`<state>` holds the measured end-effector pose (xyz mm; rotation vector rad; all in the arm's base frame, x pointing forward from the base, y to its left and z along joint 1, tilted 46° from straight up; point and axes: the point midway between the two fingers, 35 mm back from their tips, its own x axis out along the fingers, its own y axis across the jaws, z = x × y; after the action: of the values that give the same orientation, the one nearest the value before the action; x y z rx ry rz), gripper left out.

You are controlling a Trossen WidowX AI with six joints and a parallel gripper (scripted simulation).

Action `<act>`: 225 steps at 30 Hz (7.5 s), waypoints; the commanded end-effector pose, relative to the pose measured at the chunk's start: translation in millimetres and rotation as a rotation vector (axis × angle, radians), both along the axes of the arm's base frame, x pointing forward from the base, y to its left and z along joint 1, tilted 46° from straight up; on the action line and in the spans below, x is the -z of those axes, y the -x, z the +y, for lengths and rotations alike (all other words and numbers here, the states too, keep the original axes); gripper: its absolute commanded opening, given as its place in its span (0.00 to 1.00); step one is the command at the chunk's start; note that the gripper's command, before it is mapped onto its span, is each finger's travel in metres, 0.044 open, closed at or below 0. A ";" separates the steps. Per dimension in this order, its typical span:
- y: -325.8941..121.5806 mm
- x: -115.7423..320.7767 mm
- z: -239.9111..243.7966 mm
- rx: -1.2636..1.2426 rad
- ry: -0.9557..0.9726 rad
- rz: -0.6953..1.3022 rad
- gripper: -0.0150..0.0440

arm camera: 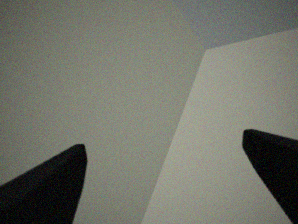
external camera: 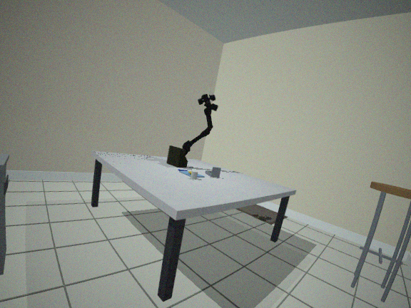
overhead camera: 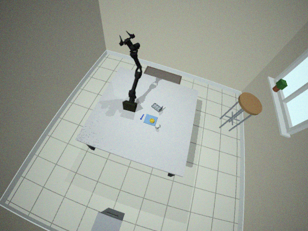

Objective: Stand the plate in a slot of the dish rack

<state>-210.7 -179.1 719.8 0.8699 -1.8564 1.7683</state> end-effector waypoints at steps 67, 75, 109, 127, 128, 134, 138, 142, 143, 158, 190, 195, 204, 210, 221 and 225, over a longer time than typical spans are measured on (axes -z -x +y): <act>-270.6 371.2 -361.8 -1.249 -0.884 -0.796 0.93; -326.5 440.6 -357.4 -1.314 -1.068 -0.988 0.93; -495.4 669.0 -182.8 -0.902 -1.907 -1.823 0.93; -522.0 721.2 -55.3 -0.162 -2.139 -2.103 0.93; -522.7 722.7 -48.9 -0.117 -2.145 -2.110 0.93; -525.6 728.6 -15.7 0.129 -2.158 -2.138 0.93; -525.7 728.7 -14.8 0.137 -2.158 -2.138 0.93; -527.6 743.6 -3.8 0.136 -2.157 -2.139 0.93; -528.3 753.9 4.4 0.135 -2.157 -2.139 0.93; -522.2 812.7 70.5 0.139 -2.161 -2.141 0.93; -525.0 848.8 107.5 0.141 -2.162 -2.142 0.93; -525.0 850.3 109.1 0.141 -2.163 -2.142 0.84; -525.0 850.3 109.1 0.141 -2.163 -2.142 0.82; -525.0 850.3 109.1 0.141 -2.163 -2.142 0.75; -530.3 834.2 87.0 0.135 -2.158 -2.141 0.36; -532.5 821.5 71.0 0.133 -2.155 -2.141 0.25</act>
<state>317.1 -93.4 -112.5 0.7178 1.4842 0.5291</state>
